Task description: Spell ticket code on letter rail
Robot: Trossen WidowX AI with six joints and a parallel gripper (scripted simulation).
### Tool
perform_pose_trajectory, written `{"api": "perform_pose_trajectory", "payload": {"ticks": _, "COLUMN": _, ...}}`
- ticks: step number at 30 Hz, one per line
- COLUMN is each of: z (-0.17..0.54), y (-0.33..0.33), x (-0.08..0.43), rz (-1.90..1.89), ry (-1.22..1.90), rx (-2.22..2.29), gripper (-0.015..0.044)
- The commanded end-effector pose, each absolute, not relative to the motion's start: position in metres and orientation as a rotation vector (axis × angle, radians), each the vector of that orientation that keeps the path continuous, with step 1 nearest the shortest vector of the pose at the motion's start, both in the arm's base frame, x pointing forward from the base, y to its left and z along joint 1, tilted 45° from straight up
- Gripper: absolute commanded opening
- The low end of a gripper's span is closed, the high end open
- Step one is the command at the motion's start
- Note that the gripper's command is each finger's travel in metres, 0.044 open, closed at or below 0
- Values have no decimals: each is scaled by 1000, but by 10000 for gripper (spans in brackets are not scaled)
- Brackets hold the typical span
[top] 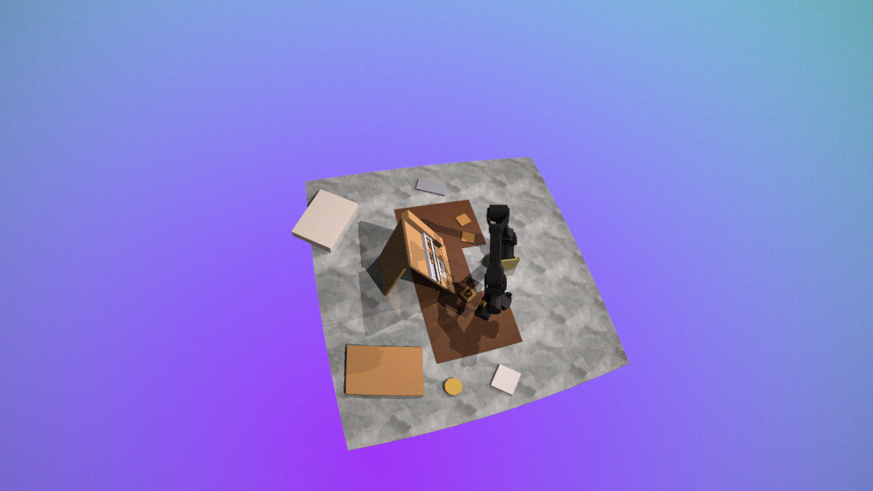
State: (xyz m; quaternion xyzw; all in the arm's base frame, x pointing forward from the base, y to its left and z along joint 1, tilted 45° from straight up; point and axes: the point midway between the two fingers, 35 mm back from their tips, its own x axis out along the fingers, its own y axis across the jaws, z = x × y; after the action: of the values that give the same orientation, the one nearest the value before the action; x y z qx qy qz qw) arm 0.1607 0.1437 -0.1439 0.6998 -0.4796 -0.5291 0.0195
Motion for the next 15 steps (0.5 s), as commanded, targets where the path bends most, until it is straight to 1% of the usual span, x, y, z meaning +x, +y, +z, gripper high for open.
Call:
{"api": "perform_pose_trajectory", "payload": {"ticks": 1, "z": -148, "y": 139, "x": 161, "rz": -1638, "ry": -1484, "rx": 2170, "gripper": 340}}
{"api": "perform_pose_trajectory", "payload": {"ticks": 14, "z": -155, "y": 132, "x": 160, "rz": -1637, "ry": -1484, "rx": 2170, "gripper": 340}}
{"api": "perform_pose_trajectory", "payload": {"ticks": 15, "z": -155, "y": 132, "x": 160, "rz": -1637, "ry": -1484, "rx": 2170, "gripper": 333}}
